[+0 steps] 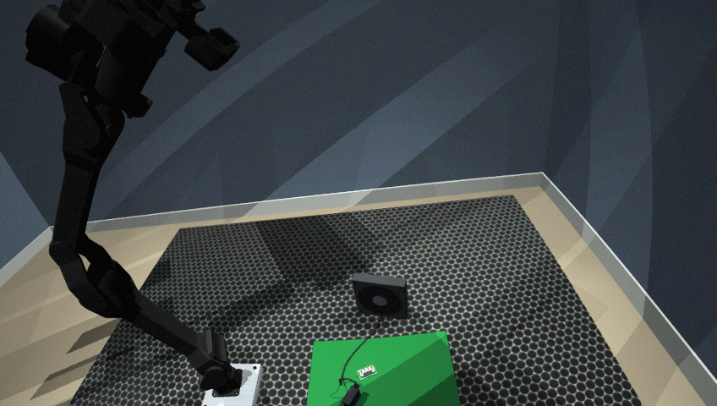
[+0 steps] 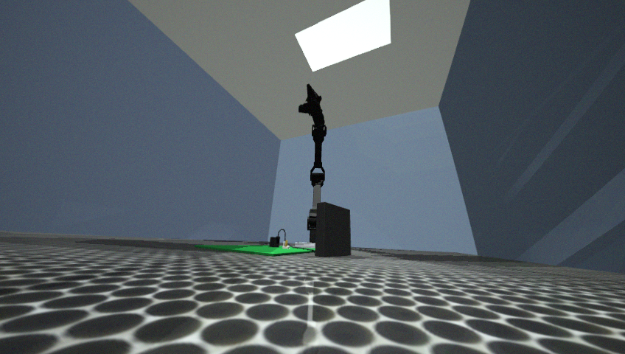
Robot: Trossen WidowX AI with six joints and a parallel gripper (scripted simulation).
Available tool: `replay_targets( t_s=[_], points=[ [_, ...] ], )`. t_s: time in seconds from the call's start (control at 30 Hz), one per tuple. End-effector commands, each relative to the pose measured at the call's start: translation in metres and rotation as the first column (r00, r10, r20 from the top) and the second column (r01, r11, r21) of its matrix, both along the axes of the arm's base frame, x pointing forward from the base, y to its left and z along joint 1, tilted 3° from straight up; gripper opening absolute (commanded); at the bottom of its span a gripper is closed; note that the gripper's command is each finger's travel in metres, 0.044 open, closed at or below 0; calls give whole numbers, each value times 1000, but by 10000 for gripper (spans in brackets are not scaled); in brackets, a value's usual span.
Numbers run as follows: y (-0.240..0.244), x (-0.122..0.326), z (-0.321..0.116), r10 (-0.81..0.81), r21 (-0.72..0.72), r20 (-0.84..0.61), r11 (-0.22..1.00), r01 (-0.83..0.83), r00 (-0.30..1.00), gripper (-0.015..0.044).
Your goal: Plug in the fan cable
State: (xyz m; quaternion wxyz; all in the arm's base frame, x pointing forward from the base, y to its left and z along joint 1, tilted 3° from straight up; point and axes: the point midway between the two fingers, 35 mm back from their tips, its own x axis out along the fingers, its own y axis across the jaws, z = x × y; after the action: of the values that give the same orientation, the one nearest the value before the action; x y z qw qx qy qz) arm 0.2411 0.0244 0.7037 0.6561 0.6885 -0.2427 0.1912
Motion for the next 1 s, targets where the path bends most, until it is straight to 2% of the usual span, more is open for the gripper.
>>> replay_targets(
  t_s=[0.0,0.13,0.2,0.37,0.53,0.67,0.77,0.97],
  points=[
    [0,0,0,0,0,0,1000,0,1000,26],
    [0,2,-1,-5,-7,-6,1000,5,1000,131],
    [2,15,-12,-44,-65,-57,997,40,997,184],
    [5,73,-72,-242,-372,-266,919,132,933,315],
    [4,122,-144,-427,-668,-405,742,58,809,440],
    [1,150,-205,-549,-827,-459,551,-110,699,440],
    [-4,163,-253,-622,-878,-472,392,-273,624,440],
    [-20,171,-347,-709,-790,-495,128,-600,501,440]
  ],
)
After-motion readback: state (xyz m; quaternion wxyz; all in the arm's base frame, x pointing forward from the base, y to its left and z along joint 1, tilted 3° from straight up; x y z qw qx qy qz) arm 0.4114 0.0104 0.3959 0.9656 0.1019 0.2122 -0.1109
